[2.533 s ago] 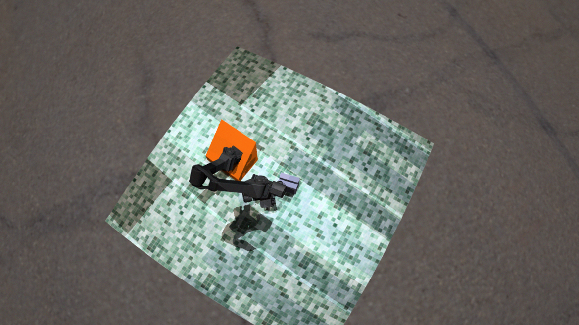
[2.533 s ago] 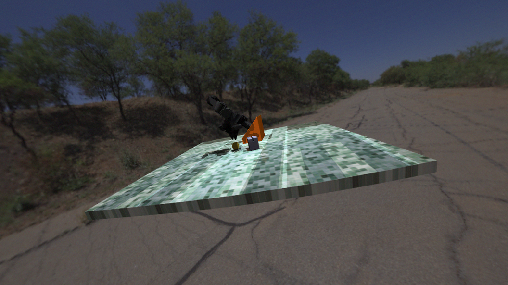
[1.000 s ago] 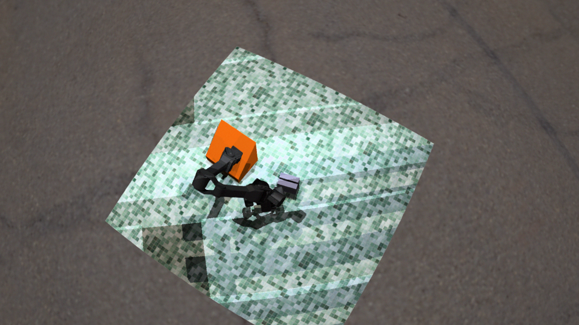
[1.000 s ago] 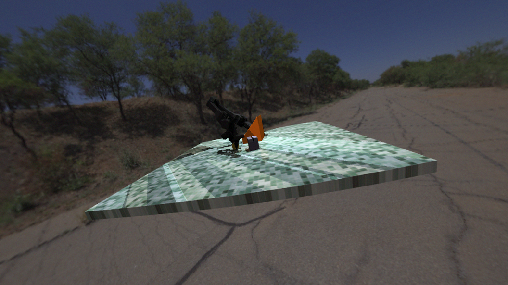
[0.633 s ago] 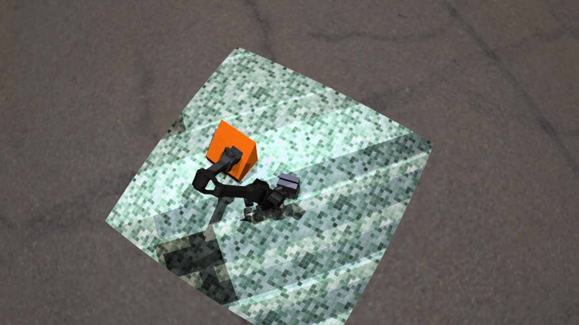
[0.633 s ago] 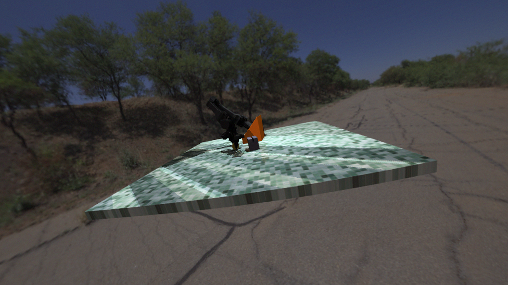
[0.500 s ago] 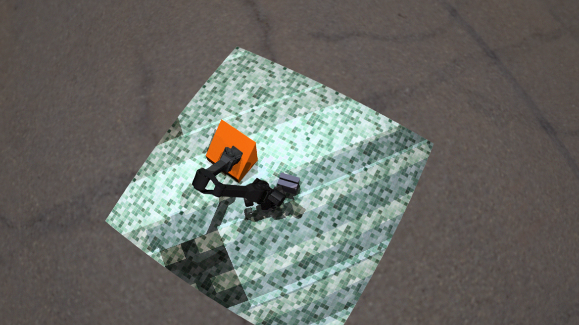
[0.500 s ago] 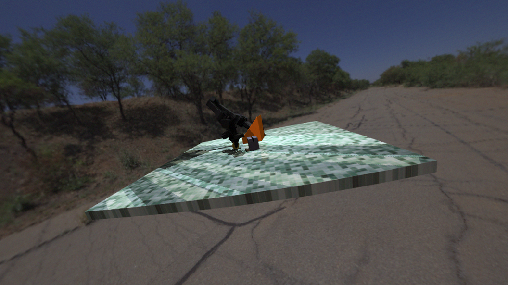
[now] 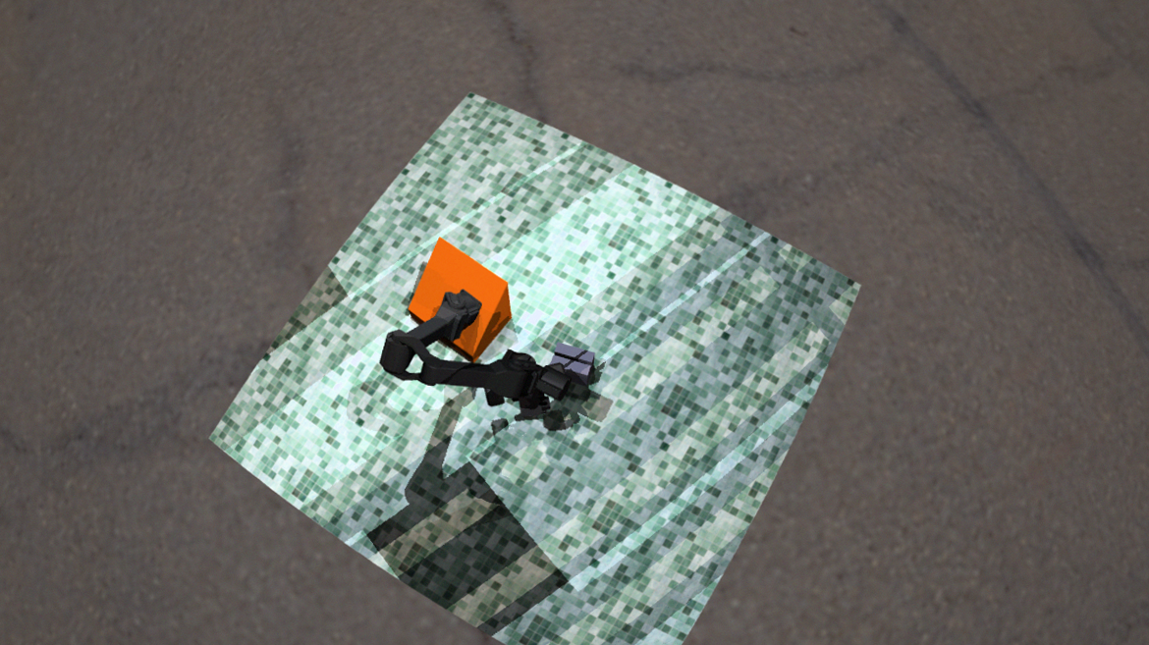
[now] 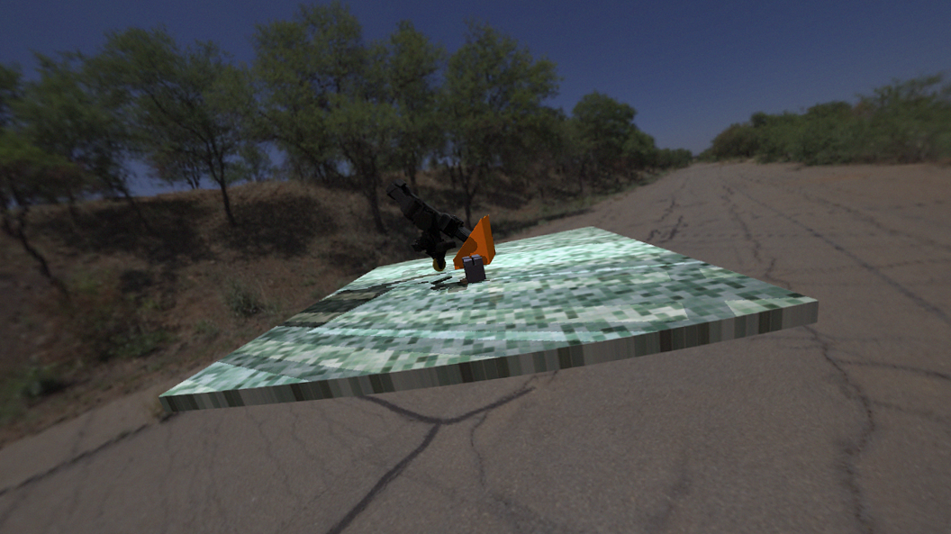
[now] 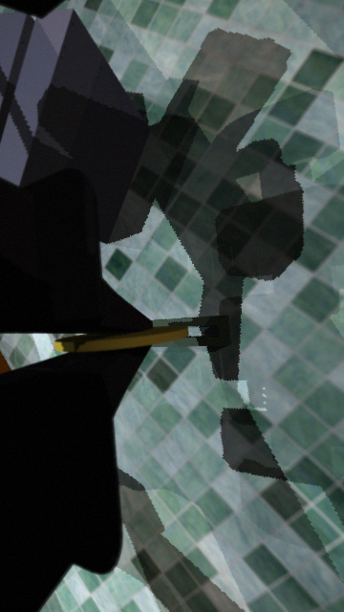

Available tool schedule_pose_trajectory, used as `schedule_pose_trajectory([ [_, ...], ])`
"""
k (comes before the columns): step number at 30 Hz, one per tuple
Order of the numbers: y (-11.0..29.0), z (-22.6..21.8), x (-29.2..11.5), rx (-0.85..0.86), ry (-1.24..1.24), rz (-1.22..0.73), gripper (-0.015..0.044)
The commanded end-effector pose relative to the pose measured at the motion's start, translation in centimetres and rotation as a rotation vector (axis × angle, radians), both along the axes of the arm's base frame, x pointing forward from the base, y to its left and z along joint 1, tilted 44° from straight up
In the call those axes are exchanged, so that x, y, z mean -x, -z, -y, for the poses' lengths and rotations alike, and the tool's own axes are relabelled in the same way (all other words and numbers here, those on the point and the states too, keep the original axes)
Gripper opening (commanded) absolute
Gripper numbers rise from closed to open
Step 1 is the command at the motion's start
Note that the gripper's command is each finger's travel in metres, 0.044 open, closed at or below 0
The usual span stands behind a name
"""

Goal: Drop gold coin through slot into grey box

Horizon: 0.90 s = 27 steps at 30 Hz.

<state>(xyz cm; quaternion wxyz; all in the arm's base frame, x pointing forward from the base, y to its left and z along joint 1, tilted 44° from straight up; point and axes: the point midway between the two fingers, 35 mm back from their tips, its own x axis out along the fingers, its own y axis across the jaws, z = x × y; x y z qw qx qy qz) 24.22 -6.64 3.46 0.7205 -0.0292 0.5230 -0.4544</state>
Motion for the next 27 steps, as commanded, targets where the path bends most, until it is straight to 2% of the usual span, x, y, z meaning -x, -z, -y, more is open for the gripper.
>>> schedule_pose_trajectory([
  [1,-0.8,-0.7,-0.1,-0.004,0.001,0.007,0.0],
  [22,-4.3,-3.8,0.6,0.003,-0.002,0.002,0.0],
  [27,-4.4,-3.7,0.5,0.009,-0.107,-0.097,0.0],
])
